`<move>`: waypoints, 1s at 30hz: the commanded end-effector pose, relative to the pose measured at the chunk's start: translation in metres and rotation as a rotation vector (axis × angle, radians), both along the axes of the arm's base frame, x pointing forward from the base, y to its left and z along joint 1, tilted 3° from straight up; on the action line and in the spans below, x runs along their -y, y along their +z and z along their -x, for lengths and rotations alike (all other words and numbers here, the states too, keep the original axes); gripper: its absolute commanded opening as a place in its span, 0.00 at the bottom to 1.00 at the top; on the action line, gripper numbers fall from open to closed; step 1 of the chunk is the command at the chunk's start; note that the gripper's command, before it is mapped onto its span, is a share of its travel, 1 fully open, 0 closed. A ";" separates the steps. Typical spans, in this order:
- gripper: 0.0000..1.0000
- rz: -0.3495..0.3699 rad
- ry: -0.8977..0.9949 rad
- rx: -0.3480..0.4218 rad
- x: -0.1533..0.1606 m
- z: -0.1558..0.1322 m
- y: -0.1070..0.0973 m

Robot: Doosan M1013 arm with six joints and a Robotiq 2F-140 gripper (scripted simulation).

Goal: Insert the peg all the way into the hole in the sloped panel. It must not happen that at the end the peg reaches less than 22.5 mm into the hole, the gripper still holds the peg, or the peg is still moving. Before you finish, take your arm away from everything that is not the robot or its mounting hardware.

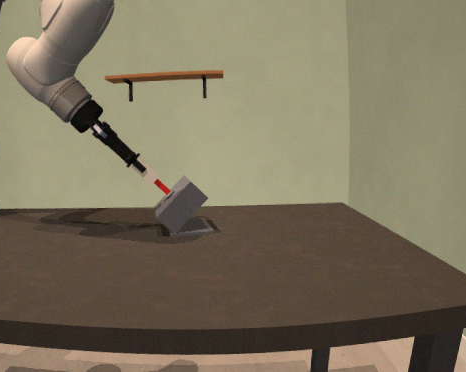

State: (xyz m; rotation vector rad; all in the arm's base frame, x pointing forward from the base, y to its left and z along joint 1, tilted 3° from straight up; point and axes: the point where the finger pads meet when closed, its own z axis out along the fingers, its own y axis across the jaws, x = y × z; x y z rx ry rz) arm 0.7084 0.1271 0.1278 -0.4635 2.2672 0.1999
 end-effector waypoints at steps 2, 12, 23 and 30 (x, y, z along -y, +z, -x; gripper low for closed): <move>0.00 0.005 -0.002 -0.005 -0.002 -0.003 -0.005; 0.00 0.005 -0.002 -0.005 -0.003 -0.005 -0.007; 0.00 0.005 -0.002 -0.005 -0.004 -0.009 -0.011; 0.00 0.005 -0.002 -0.005 -0.006 -0.012 -0.014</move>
